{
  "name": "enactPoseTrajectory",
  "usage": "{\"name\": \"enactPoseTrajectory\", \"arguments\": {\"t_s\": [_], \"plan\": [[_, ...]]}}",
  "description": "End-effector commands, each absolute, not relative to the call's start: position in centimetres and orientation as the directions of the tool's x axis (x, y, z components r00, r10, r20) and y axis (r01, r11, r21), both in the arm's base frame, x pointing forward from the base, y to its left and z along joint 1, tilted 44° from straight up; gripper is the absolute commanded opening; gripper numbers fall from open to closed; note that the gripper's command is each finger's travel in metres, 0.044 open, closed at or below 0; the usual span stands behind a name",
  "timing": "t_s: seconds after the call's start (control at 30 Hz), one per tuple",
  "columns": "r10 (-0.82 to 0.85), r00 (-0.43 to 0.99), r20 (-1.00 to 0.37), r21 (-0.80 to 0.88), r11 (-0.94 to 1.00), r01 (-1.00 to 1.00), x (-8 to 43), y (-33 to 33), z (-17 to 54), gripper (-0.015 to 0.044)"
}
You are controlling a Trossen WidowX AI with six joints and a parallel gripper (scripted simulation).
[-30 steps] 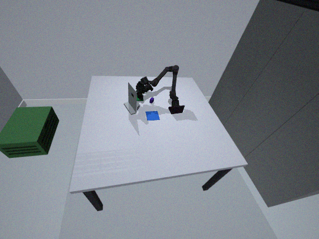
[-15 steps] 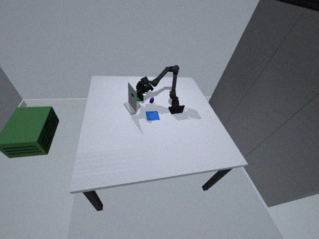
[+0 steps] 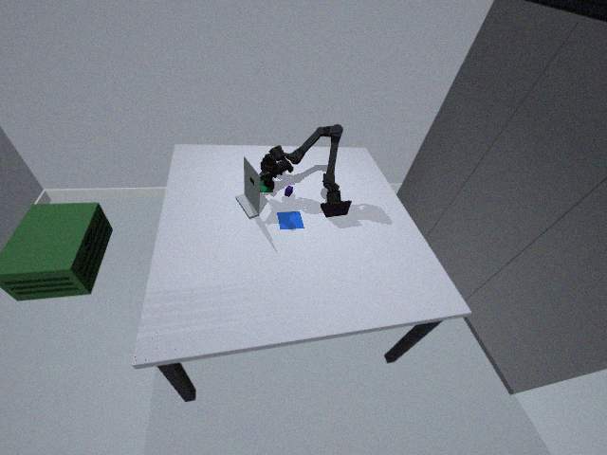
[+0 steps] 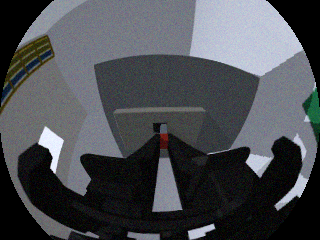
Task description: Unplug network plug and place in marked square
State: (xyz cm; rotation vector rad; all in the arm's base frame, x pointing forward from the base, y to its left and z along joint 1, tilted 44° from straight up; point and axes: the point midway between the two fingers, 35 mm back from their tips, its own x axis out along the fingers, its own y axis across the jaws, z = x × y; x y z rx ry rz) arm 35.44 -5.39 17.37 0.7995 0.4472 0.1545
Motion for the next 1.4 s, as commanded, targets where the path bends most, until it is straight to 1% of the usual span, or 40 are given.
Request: {"name": "enactPoseTrajectory", "arguments": {"t_s": [0.0, 1.37], "plan": [[0.300, 0.895, -0.329, 0.720, 0.694, 0.032, 35.1, -5.5, 17.4, 0.0000], [0.300, 0.895, -0.330, 0.719, 0.694, 0.033, 32.8, -5.8, 17.8, 0.0000]]}}
